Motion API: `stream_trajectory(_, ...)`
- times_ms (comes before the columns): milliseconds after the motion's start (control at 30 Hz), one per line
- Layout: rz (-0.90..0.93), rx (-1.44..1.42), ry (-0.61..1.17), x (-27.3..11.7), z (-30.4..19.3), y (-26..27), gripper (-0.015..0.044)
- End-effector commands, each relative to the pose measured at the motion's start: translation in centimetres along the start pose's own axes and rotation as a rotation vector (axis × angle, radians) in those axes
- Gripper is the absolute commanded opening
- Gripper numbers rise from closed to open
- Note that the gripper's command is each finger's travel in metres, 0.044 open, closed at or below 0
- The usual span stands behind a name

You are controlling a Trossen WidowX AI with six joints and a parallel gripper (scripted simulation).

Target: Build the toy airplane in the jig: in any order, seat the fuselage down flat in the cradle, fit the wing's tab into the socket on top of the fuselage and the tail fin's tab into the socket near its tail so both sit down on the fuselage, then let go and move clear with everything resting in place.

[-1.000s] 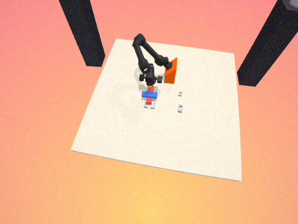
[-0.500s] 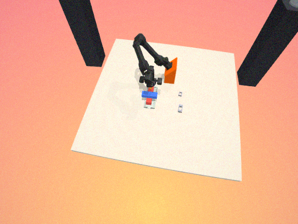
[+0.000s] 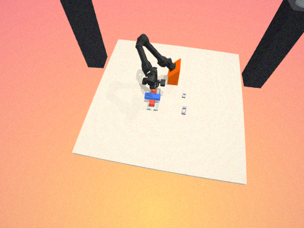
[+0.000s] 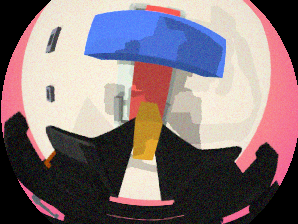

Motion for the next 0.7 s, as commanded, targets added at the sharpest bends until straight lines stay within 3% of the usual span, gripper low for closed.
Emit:
stream_trajectory(0, -0.005, 0.003, 0.004, 0.28, -0.14, -0.02, 0.0067)
stream_trajectory(433, -0.002, 0.000, -0.001, 0.07, -0.02, 0.01, 0.0078)
stream_trajectory(567, -0.002, 0.000, -0.001, 0.07, -0.02, 0.01, 0.0052)
stream_trajectory(667, -0.002, 0.000, -0.001, 0.07, -0.02, 0.01, 0.0000)
Point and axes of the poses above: the point midway between the two fingers, 35 mm back from their tips, its own x axis out along the fingers, its own y axis across the jaws, z = x × y, the point moved 1 cm from there along -x, back along the fingers, and after that the axes turned 6 degrees about x, right-handed, at the moved point
